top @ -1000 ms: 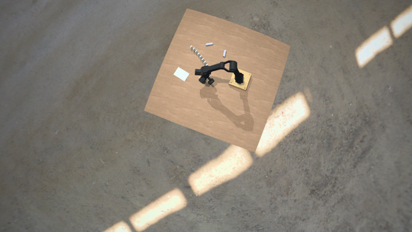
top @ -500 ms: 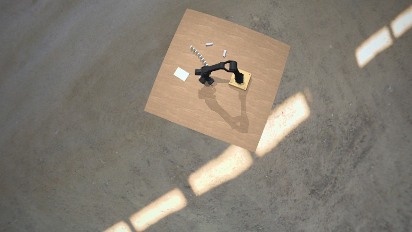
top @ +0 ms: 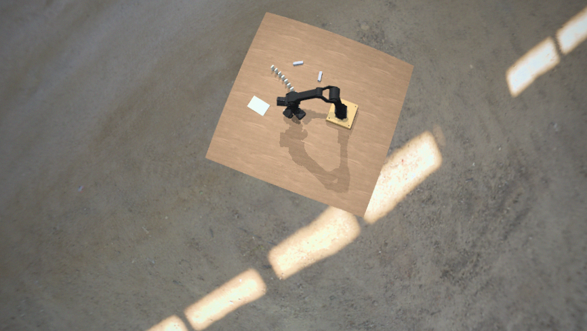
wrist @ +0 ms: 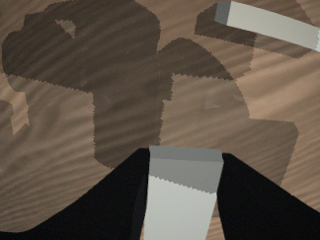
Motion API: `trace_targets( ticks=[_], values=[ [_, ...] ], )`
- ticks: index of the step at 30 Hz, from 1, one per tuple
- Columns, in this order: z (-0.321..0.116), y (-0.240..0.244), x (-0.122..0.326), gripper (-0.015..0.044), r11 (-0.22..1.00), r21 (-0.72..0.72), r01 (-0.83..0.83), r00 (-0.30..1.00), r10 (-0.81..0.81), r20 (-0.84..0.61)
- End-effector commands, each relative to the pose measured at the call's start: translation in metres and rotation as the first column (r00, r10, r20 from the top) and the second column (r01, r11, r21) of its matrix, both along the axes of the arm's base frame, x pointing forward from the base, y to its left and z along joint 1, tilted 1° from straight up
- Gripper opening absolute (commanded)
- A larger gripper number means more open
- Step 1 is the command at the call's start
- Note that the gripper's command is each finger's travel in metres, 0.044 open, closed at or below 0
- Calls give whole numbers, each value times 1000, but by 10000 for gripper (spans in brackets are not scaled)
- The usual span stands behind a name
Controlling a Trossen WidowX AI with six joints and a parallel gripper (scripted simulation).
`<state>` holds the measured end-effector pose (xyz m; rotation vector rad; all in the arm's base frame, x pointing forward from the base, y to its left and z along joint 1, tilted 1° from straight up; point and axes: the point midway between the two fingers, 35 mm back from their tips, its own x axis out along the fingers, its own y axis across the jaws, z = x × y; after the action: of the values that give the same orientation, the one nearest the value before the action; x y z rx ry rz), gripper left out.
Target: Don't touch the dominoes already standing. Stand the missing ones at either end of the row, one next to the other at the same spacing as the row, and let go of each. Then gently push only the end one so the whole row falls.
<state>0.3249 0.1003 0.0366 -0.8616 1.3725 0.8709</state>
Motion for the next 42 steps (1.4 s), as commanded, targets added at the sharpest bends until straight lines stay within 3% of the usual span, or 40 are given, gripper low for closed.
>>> trace_targets(
  ticks=[1, 8, 13, 17, 22, 27, 34, 42],
  values=[
    [47, 1, 6, 107, 1000, 7, 2, 999, -2, 33],
    [121, 0, 7, 107, 1000, 7, 2, 999, -2, 33],
    [127, 2, 6, 107, 1000, 7, 12, 999, -13, 33],
    [127, 35, -8, 107, 974, 19, 228, 973, -228, 25],
    [127, 81, -36, 107, 847, 31, 530, 847, -531, 8],
    [127, 122, -70, 107, 635, 35, 772, 636, -772, -11],
    [127, 152, -104, 107, 397, 32, 917, 398, -917, -28],
    [127, 154, -106, 107, 378, 32, 925, 378, -925, -30]
  ],
)
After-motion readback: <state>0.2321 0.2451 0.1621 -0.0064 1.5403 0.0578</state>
